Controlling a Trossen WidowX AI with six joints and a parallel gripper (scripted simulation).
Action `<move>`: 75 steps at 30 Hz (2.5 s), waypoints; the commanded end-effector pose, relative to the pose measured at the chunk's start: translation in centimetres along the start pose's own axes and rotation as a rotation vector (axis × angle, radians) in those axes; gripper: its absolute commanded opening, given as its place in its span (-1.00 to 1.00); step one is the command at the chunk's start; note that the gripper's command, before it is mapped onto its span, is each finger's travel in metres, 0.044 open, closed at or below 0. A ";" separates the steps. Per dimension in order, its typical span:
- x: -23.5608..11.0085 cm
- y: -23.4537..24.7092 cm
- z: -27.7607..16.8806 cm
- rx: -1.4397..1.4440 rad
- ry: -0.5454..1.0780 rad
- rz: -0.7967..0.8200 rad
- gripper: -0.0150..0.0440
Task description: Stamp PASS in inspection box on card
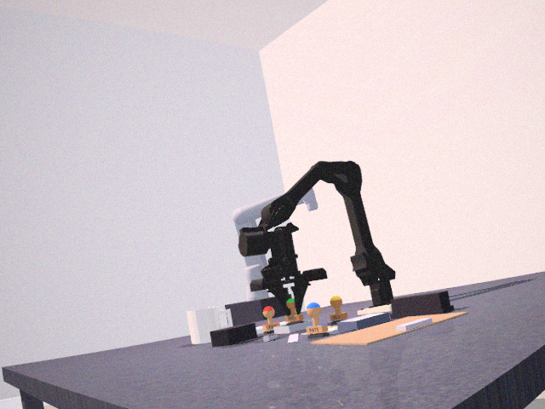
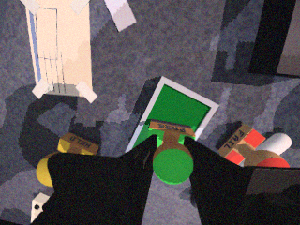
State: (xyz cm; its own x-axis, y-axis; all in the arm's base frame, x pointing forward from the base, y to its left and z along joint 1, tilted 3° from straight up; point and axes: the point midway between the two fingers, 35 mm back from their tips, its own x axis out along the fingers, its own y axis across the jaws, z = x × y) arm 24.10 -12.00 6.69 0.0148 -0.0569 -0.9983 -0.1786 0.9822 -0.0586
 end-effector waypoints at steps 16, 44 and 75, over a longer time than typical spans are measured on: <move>-0.2 0.0 0.0 -0.001 -0.003 0.002 -0.49; -2.6 -0.1 0.1 -0.001 -0.003 0.002 -0.49; -5.8 2.1 2.5 -0.326 -0.006 0.005 -0.49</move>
State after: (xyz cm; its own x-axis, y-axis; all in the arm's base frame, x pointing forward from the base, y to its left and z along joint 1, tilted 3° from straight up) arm 25.40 -9.97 12.26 0.0149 -0.0530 -0.9985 -0.3985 0.9156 -0.0545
